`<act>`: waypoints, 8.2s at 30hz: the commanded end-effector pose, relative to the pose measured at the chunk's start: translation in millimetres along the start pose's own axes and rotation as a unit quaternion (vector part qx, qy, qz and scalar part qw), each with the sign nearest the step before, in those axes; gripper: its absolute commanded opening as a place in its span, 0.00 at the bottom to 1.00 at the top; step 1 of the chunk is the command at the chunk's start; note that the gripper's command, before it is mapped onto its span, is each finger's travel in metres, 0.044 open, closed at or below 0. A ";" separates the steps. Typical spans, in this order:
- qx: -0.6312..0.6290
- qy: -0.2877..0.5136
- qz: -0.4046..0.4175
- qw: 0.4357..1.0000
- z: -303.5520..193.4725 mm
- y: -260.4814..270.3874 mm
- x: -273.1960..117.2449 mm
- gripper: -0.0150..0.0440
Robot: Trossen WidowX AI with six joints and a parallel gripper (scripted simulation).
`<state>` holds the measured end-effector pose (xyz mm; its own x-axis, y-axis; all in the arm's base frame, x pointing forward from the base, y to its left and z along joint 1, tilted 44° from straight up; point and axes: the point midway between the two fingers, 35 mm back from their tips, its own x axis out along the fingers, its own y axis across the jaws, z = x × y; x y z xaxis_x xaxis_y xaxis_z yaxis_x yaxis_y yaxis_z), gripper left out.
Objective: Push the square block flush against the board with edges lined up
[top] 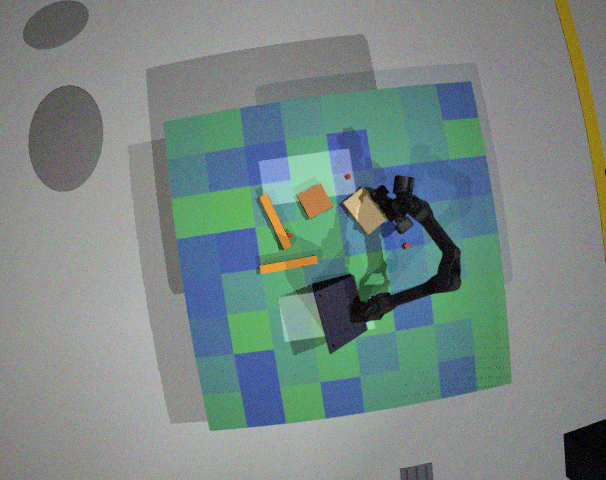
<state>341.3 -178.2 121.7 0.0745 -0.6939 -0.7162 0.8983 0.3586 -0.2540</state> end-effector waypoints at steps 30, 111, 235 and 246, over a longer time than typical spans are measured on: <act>-0.003 0.007 -0.002 1.000 -60.6 3.6 2.3 0.25; 0.075 0.004 -0.002 0.997 -20.0 3.5 2.3 0.25; 0.091 0.008 -0.001 0.996 -58.8 71.9 2.4 0.25; 0.090 0.009 -0.001 0.996 -77.2 75.5 2.3 0.25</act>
<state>383.4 -112.0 67.2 0.0873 -0.6994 -0.7094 0.9656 0.2345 -0.1123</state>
